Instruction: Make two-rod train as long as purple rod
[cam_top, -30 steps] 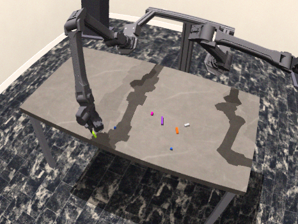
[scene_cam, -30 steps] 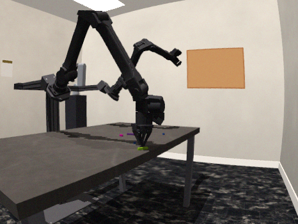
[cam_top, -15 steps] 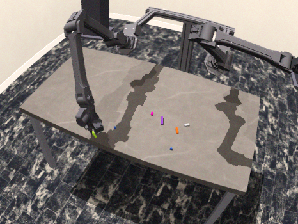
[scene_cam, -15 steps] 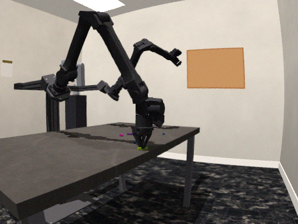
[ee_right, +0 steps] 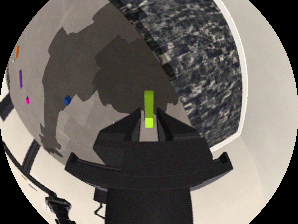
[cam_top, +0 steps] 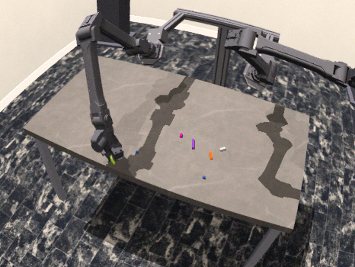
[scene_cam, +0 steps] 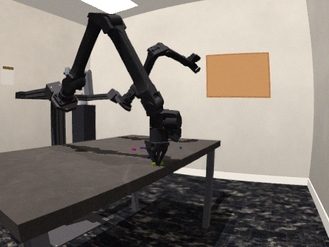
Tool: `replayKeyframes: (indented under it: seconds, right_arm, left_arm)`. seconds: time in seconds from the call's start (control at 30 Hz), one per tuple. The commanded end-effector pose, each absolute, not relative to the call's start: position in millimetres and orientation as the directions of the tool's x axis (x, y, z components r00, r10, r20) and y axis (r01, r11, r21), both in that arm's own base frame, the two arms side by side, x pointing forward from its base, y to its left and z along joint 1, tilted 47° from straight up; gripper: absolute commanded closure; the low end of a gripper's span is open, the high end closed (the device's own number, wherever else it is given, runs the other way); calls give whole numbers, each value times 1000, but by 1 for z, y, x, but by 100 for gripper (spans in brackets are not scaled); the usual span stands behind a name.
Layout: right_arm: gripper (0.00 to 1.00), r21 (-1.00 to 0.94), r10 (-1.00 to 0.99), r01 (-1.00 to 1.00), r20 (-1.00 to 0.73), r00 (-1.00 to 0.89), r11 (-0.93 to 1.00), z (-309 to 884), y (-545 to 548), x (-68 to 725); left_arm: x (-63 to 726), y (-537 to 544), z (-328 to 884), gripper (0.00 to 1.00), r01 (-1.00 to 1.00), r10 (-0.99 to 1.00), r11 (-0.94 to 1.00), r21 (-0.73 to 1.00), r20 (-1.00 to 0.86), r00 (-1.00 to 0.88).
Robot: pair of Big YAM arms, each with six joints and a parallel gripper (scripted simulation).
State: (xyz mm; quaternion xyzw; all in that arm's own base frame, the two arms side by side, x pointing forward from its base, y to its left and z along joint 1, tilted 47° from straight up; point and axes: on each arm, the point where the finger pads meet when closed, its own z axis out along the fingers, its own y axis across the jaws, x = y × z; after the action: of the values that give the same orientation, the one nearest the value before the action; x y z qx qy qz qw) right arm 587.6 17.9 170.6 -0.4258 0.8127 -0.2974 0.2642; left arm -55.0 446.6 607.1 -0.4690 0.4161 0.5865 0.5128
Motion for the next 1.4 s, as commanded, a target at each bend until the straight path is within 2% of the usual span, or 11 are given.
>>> replayKeyframes:
  seconds: [0.0, 1.03, 1.07, 1.37]
  right_arm:
    - [77, -718, -853, -529, -176, -492, 453, 174, 15, 598]
    - [77, -718, -853, -529, -176, -492, 453, 174, 15, 598]
    - [96, -718, -853, -529, -176, -492, 453, 174, 15, 598]
    - [96, -718, -853, -529, -176, -492, 453, 175, 15, 597]
  left_arm:
    - [-58, 439, 614, 0, -991, 234, -131, 0, -972, -31]
    - [-58, 439, 614, 0, -991, 234, -131, 0, -972, -31]
    - [-58, 439, 614, 0, -991, 234, -131, 0, -972, -31]
    - [-58, 439, 614, 0, -991, 234, -131, 0, -972, -31]
